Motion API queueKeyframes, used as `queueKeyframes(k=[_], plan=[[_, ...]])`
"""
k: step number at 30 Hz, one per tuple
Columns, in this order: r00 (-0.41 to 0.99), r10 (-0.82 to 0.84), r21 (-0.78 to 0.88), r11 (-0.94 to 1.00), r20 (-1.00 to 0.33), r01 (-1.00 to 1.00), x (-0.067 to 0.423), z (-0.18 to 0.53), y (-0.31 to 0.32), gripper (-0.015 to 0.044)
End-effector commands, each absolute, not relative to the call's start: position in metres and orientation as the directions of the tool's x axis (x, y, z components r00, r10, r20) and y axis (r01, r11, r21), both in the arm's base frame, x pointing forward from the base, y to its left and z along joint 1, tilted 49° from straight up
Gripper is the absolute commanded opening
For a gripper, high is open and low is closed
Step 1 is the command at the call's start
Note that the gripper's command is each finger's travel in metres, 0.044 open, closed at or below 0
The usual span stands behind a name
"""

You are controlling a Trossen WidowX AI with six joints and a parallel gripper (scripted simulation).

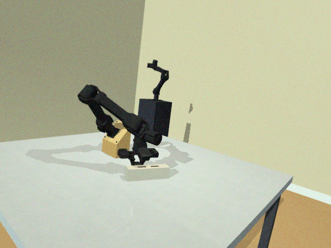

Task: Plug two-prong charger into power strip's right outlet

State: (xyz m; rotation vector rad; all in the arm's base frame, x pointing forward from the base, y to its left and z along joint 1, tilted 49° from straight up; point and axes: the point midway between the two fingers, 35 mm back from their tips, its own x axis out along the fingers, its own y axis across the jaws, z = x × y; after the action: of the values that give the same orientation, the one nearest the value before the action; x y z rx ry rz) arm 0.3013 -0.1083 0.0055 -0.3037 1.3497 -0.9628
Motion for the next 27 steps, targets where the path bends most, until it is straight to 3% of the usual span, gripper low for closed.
queueKeyframes(k=[1,27], plan=[[-0.078,-0.73,-0.691,0.6,-0.679,0.404,0.3022,0.0062,-0.1087,0.0],[-0.077,-0.73,-0.691,0.6,-0.679,0.404,0.3052,0.0073,-0.1097,0.0]])
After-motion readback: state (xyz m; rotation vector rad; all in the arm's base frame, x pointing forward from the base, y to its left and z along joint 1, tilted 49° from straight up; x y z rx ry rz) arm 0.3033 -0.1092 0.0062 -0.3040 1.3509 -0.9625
